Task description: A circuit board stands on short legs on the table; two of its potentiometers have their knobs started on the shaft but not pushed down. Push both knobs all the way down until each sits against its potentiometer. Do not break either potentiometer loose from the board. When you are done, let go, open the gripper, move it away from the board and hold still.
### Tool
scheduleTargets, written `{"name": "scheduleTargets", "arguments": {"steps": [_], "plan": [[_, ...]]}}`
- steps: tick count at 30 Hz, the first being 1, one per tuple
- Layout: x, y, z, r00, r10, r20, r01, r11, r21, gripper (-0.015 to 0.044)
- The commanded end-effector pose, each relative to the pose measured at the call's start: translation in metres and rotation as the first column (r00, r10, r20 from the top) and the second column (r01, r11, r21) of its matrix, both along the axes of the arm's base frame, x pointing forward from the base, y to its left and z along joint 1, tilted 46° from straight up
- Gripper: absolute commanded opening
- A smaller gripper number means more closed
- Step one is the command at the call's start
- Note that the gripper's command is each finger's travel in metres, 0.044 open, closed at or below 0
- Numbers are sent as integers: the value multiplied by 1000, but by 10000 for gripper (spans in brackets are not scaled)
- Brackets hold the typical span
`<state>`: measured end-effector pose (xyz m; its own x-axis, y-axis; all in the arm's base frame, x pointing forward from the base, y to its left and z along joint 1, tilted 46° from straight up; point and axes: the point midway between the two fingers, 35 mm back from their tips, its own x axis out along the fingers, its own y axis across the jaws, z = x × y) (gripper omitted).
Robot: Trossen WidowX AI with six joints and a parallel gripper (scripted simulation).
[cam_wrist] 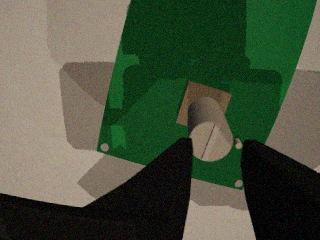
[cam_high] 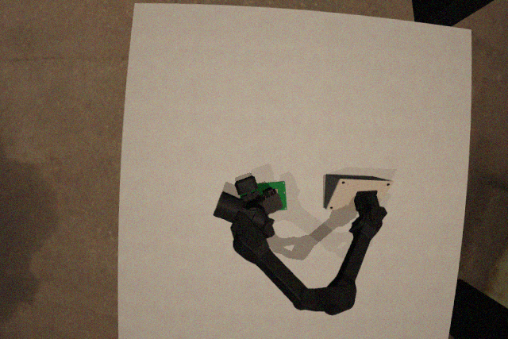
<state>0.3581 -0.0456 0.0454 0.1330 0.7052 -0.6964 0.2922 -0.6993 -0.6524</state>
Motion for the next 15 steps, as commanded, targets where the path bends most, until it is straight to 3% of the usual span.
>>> {"name": "scheduleTargets", "arguments": {"steps": [1,4,11,15], "plan": [[0,0,-1,1000,-1,-2,1,1000,0,184],[-8,-3,0,1000,-2,-2,2,1000,-2,262],[-100,-18,0,1000,-5,-9,5,1000,-18,440],[-154,-10,-2,1000,-2,-9,2,1000,-12,440]]}}
